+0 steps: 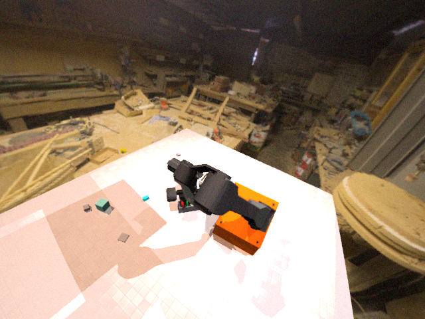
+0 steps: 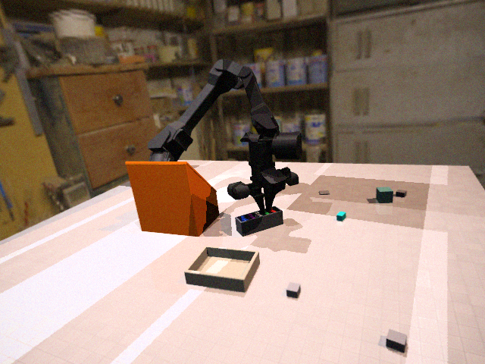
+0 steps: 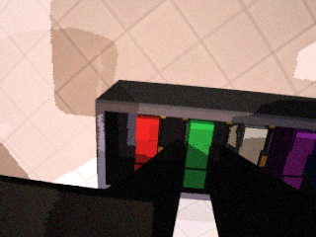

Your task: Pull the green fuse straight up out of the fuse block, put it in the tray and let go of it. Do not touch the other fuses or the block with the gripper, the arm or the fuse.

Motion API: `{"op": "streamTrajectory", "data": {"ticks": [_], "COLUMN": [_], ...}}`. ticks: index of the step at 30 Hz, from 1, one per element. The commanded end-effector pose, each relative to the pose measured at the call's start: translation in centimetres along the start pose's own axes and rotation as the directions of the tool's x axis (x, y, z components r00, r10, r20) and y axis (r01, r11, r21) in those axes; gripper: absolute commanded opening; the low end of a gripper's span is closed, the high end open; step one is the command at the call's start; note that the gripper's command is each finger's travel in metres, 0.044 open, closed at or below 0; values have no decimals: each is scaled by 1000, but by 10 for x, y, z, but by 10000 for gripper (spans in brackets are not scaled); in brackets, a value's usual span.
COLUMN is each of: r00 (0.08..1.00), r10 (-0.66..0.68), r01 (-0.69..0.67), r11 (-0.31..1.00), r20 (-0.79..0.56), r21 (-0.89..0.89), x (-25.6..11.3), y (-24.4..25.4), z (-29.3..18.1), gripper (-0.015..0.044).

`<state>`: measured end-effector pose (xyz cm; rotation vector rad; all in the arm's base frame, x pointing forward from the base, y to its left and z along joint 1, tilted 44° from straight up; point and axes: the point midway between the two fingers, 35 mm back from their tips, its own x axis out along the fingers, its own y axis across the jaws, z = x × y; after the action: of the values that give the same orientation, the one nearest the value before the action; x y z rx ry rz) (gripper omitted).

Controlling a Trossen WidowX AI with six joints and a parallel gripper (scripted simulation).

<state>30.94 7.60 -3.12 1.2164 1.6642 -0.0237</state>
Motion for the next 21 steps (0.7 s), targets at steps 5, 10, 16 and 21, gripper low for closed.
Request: {"op": "streamTrajectory", "data": {"ticks": [5,10,16,21], "r00": [1000,1000,1000,1000], "r10": [0,0,0,0], "r01": [0,0,0,0], "r11": [1000,1000,1000,1000], "r20": [0,0,0,0], "r21": [0,0,0,1], "x": [0,-1,-4,-6], "y": [0,0,0,0], "z": [0,0,0,0], "gripper": [1,0,0,0]}}
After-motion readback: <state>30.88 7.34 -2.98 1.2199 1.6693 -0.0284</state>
